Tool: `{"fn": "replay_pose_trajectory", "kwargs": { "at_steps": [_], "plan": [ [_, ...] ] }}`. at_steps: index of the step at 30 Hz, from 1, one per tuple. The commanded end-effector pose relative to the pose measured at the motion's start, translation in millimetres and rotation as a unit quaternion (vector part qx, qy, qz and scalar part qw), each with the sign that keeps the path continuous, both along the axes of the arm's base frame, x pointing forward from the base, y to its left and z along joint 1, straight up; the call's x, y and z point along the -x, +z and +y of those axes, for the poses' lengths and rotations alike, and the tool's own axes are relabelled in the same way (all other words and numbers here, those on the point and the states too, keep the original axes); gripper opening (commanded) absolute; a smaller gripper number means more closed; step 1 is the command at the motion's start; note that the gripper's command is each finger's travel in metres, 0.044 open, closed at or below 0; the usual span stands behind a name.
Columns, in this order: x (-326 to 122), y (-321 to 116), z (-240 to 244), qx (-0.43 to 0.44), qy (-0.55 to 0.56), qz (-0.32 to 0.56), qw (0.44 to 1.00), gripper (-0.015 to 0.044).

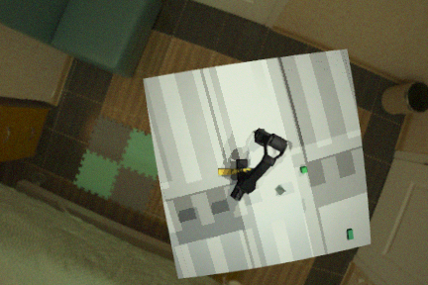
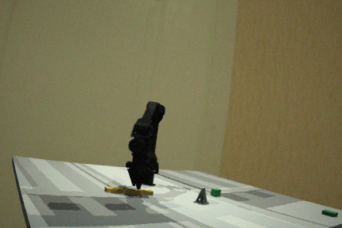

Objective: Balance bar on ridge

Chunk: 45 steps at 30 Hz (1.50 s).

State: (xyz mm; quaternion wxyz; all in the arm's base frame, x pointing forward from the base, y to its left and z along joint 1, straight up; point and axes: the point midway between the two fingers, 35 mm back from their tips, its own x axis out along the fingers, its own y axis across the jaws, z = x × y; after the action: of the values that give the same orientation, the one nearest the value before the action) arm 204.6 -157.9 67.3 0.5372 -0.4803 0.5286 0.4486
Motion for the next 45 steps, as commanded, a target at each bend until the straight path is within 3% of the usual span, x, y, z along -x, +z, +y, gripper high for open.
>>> {"fn": "replay_pose_trajectory", "kwargs": {
  "at_steps": [1,25,31,38,42,45],
  "plan": [
    [2,-10,1,-0.004,0.002,0.009,1.000,0.0315],
    [2,-21,1,-0.004,0.002,0.009,1.000,0.0315],
    [2,-19,1,-0.004,0.000,0.005,1.000,0.0157],
    [2,-19,1,-0.004,0.000,0.005,1.000,0.0111],
    [1,-13,1,-0.004,0.000,0.006,1.000,0.0006],
    [0,-6,0,-0.004,0.000,0.006,1.000,0.0000]
  ]
}}
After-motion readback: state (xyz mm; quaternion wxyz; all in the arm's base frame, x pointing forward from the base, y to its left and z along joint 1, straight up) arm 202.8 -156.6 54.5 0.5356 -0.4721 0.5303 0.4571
